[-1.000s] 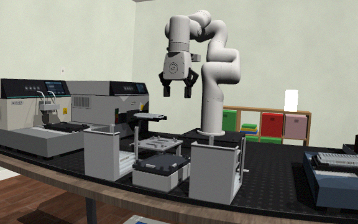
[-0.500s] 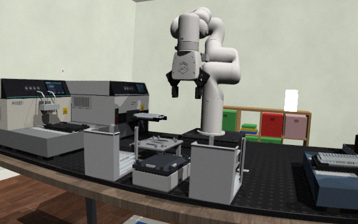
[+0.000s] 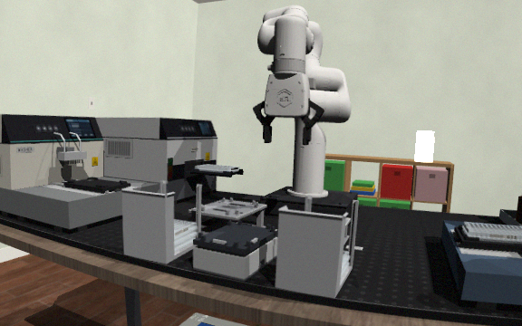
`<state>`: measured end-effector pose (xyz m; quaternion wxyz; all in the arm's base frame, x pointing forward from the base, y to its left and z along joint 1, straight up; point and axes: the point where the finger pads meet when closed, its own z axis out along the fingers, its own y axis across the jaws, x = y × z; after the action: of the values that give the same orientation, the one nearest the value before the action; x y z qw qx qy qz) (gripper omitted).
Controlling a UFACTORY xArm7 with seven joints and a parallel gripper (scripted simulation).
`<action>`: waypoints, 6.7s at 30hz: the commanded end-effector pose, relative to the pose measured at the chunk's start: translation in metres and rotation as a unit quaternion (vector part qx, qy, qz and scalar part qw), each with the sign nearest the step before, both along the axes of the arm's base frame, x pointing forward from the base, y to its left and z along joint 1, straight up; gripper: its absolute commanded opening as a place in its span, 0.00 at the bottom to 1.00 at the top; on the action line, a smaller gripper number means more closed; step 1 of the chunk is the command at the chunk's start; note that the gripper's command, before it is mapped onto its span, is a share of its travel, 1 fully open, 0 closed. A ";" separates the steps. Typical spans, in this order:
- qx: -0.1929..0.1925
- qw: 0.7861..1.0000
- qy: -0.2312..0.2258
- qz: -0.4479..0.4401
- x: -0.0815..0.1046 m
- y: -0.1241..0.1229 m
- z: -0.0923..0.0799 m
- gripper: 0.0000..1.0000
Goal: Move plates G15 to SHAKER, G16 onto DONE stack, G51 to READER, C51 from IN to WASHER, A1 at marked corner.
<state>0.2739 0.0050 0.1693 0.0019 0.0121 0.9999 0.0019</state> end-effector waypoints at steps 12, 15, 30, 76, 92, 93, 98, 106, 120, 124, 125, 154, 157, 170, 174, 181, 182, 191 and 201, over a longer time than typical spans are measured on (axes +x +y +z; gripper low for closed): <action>0.000 0.995 -0.002 0.098 0.018 0.043 0.001 1.00; 0.000 0.995 -0.002 0.098 0.019 0.046 0.001 1.00; -0.001 0.981 -0.002 0.195 0.034 0.085 0.002 1.00; -0.001 0.924 -0.003 0.383 0.080 0.207 0.002 1.00; -0.001 0.890 -0.004 0.456 0.094 0.245 0.003 1.00; -0.001 0.882 -0.004 0.472 0.096 0.249 0.003 1.00; -0.001 0.882 -0.004 0.472 0.100 0.261 0.003 1.00; -0.001 0.882 -0.004 0.472 0.109 0.283 0.003 1.00; -0.002 0.831 -0.004 0.556 0.114 0.317 0.003 1.00; -0.002 0.831 -0.004 0.556 0.115 0.330 0.003 1.00; -0.002 0.831 -0.004 0.556 0.116 0.334 0.003 1.00; -0.002 0.747 -0.005 0.665 0.122 0.409 0.004 1.00; -0.003 0.707 -0.005 0.707 0.122 0.419 0.004 1.00; -0.003 0.707 -0.005 0.707 0.125 0.456 0.005 1.00; -0.003 0.707 -0.005 0.707 0.125 0.460 0.005 1.00; -0.003 0.707 -0.005 0.707 0.125 0.460 0.005 1.00; -0.003 0.707 -0.005 0.707 0.125 0.460 0.005 1.00; -0.003 0.707 -0.005 0.707 0.125 0.460 0.005 1.00; -0.003 0.707 -0.005 0.707 0.125 0.460 0.005 1.00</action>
<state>0.3983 0.4644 0.1709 0.0022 -0.6986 0.7155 -0.0001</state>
